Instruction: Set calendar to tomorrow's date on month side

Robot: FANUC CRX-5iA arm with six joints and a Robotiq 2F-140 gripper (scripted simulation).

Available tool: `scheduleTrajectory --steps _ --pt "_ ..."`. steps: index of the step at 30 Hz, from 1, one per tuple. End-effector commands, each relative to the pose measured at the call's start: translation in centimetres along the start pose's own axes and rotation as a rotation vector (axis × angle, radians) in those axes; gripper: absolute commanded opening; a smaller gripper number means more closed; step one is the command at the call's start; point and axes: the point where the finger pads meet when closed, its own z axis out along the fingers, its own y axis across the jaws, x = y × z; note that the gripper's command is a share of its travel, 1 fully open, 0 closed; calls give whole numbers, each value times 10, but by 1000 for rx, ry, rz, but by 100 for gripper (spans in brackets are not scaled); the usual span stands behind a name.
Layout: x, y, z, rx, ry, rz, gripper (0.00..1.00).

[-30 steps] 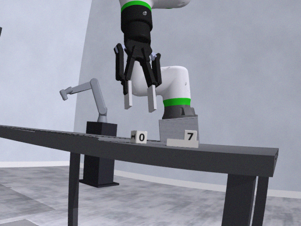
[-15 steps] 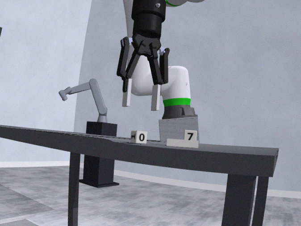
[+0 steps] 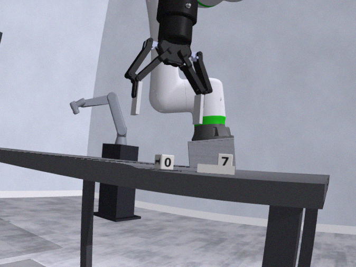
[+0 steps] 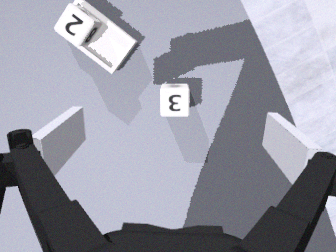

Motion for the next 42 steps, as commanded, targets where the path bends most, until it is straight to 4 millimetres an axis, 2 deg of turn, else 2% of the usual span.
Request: scheduleTrajectory --steps 1,10,19,22,24,36,39,40,42 --pt "0 0 0 0 0 0 100" --pt "0 0 0 0 0 74 100" --pt "0 0 -1 0 0 375 100" --pt "0 0 -1 0 0 389 100" --pt "0 0 -2 0 0 512 100" --pt "0 0 -3 0 0 855 100" --pt "0 0 -3 0 0 870 100" --pt "0 0 -3 0 0 964 100" --pt "0 0 -4 0 0 1017 100"
